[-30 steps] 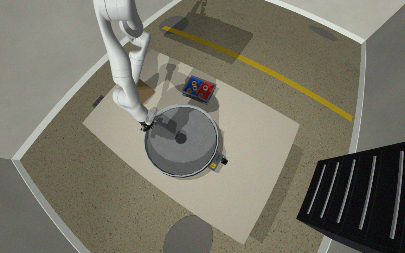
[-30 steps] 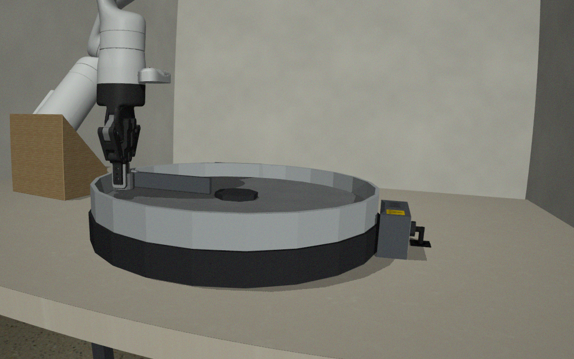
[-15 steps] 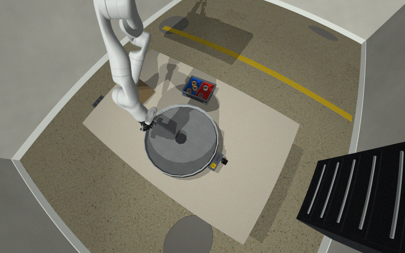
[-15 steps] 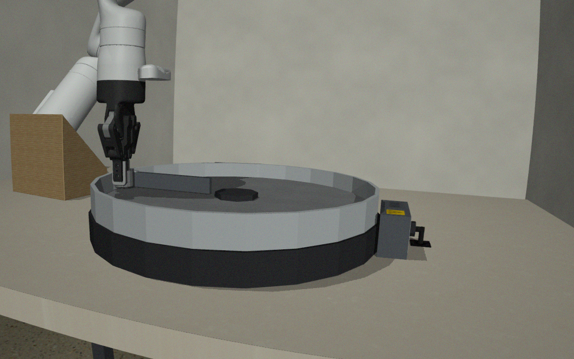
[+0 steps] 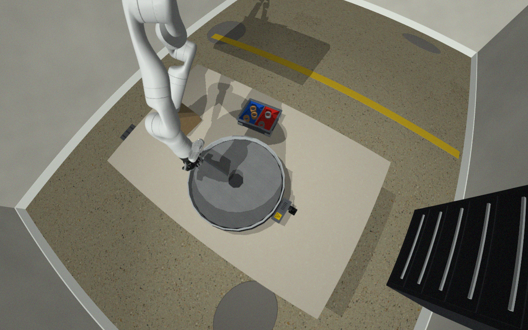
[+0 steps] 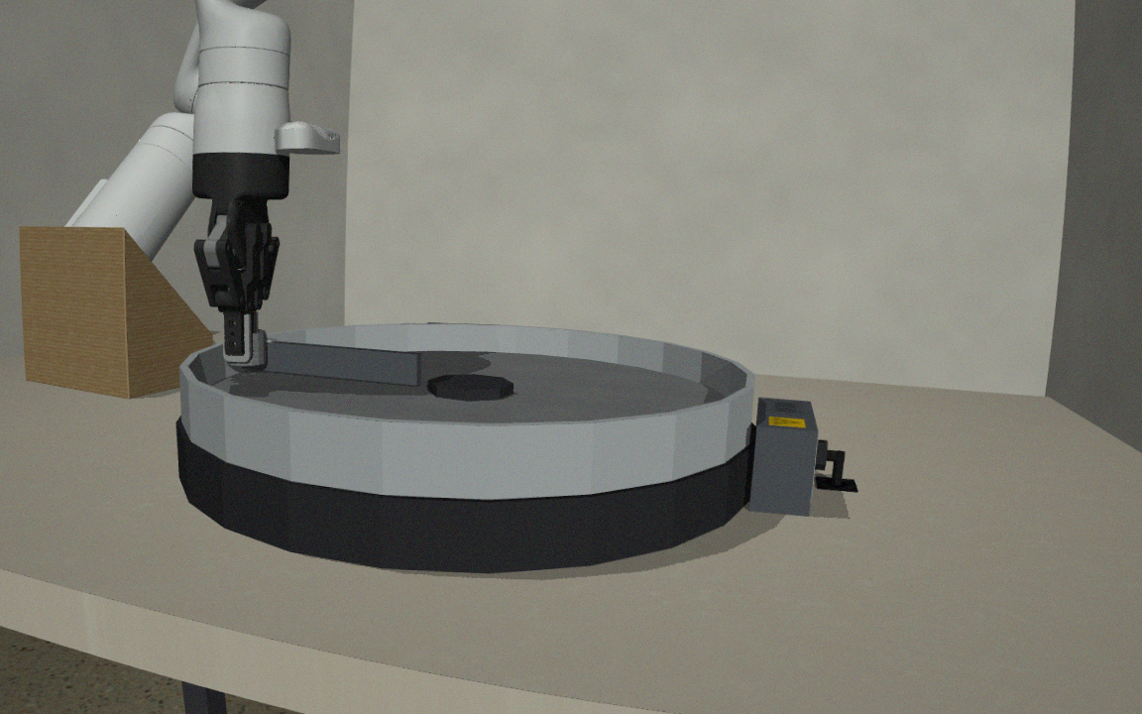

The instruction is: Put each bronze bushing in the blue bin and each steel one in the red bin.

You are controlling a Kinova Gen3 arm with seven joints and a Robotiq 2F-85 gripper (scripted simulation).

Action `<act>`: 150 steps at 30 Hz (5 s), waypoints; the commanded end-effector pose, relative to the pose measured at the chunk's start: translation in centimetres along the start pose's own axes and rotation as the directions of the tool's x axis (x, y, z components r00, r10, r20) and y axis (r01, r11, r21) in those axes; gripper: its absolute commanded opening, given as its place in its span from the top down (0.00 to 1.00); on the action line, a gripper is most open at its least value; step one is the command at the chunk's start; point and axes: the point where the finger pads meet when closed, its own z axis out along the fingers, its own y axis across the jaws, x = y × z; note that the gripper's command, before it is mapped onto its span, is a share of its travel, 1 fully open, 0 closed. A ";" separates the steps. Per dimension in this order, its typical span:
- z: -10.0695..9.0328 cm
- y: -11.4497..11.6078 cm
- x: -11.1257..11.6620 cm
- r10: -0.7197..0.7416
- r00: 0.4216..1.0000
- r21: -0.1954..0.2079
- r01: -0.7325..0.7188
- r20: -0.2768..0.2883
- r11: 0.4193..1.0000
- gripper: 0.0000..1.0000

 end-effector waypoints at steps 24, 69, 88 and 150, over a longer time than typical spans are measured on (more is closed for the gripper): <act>-0.8 0.1 0.0 0.000 1.000 -0.002 0.000 -0.001 1.000 1.00; -2.0 0.0 0.0 0.000 1.000 -0.002 0.000 -0.001 1.000 1.00; -6.9 0.0 0.0 0.000 1.000 -0.002 0.000 -0.001 1.000 1.00; -6.8 -28.0 19.9 0.149 0.989 -0.002 -0.149 -0.001 0.989 1.00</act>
